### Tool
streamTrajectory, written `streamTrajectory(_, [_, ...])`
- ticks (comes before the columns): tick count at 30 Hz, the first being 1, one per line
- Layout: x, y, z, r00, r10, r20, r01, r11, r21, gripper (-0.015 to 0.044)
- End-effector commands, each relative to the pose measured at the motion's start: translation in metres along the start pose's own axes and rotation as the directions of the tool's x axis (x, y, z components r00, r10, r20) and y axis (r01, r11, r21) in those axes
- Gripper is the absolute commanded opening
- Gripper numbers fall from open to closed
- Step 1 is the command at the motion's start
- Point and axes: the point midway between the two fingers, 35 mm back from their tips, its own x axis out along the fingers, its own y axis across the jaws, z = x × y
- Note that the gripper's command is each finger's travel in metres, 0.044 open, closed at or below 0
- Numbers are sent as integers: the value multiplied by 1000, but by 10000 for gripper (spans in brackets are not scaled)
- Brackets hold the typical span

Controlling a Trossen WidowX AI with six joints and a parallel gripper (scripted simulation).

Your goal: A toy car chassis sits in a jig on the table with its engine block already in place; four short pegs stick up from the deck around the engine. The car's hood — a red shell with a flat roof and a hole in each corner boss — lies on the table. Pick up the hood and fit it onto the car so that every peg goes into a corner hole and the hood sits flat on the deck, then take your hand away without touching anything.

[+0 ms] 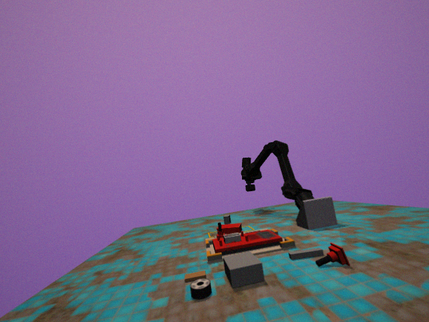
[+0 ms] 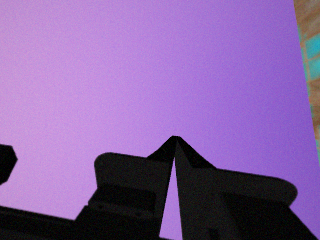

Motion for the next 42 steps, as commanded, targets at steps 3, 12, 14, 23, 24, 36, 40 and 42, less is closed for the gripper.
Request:
streamTrajectory(3, [-2,-5,-5,1000,-16,-16,16,1000,-8,79])
streamTrajectory(12, [-29,-61,-58,965,-201,-170,174,972,-159,315])
streamTrajectory(14, [-39,-78,-72,944,-259,-206,212,951,-227,368])
streamTrajectory(23, [-106,-148,-124,797,-503,-334,280,798,-533,440])
streamTrajectory(24, [-116,-155,-129,777,-527,-345,277,777,-565,440])
streamTrajectory(36, [-244,-225,-161,498,-776,-387,45,469,-882,440])
streamTrajectory(40, [-290,-242,-159,407,-837,-365,-102,356,-929,440])
streamTrajectory(42, [-315,-247,-157,362,-862,-355,-194,302,-933,440])
